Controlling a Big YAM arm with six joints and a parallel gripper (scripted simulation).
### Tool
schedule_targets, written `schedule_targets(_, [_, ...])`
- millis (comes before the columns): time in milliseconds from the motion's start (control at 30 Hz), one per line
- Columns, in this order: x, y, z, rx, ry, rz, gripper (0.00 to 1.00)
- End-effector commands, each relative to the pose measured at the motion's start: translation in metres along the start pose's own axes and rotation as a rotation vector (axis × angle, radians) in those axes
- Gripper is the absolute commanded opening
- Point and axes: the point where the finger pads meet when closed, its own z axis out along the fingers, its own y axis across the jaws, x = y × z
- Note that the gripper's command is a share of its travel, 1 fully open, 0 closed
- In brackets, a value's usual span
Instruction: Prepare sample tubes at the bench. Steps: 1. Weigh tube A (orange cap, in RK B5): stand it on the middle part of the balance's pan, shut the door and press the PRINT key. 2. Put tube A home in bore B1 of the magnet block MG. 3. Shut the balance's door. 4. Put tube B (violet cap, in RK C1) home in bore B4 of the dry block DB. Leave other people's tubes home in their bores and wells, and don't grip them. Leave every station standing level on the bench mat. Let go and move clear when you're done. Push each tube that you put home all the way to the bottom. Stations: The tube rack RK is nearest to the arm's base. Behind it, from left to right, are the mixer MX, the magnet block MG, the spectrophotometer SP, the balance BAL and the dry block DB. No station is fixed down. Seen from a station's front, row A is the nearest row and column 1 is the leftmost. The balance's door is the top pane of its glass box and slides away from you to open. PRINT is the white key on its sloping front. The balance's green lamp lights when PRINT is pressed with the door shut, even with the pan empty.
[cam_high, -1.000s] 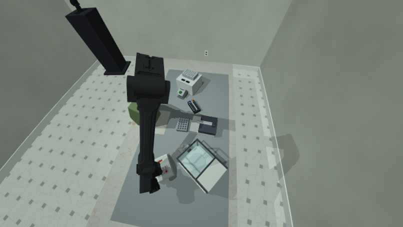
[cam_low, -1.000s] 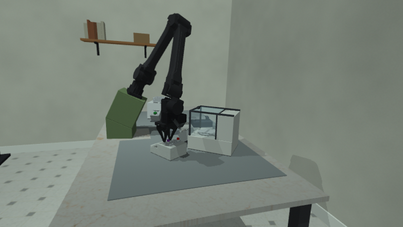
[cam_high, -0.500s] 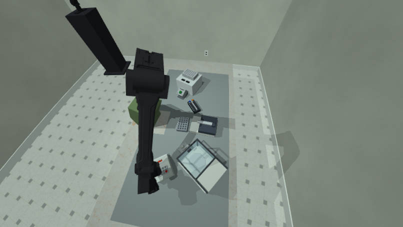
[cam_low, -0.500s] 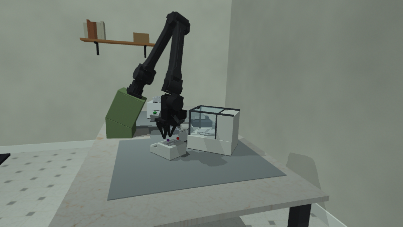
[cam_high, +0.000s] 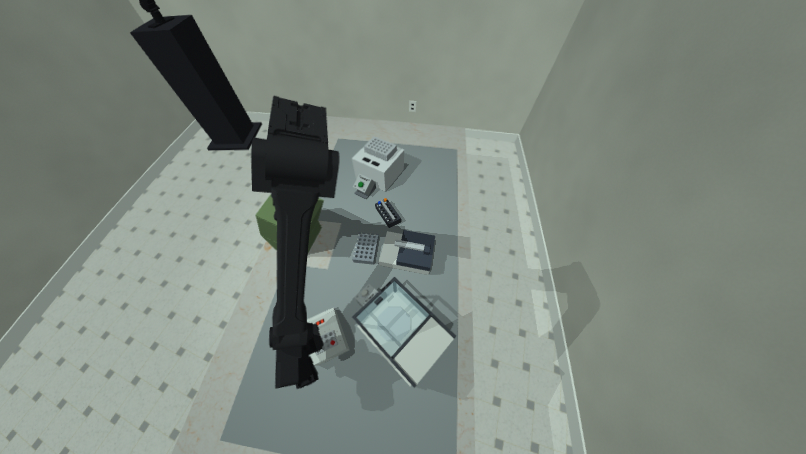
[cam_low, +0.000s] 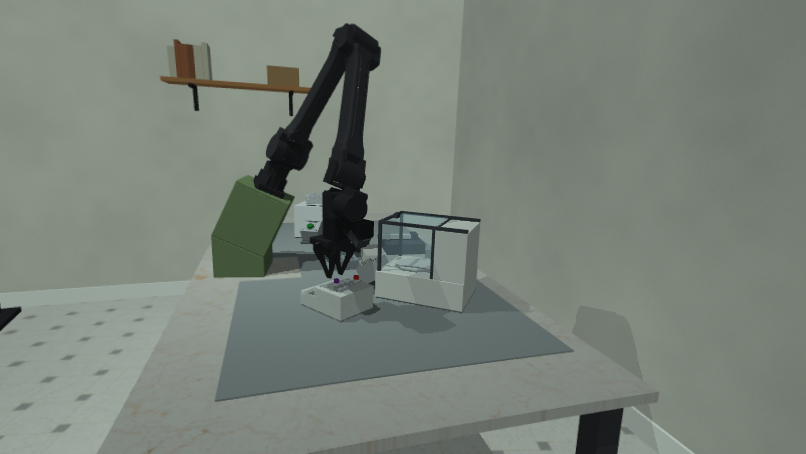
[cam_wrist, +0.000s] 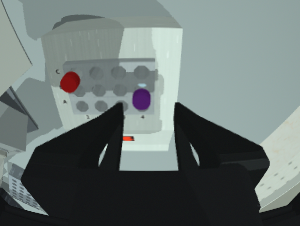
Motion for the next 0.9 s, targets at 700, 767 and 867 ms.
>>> schedule_targets(700, [-0.024, 0.006, -0.021, 0.006, -0.037, -0.015, 0.36])
schedule_targets(767, [-0.020, 0.002, -0.023, 0.008, -0.036, -0.011, 0.36])
schedule_targets(867, [-0.020, -0.002, -0.028, 0.010, -0.038, -0.007, 0.36])
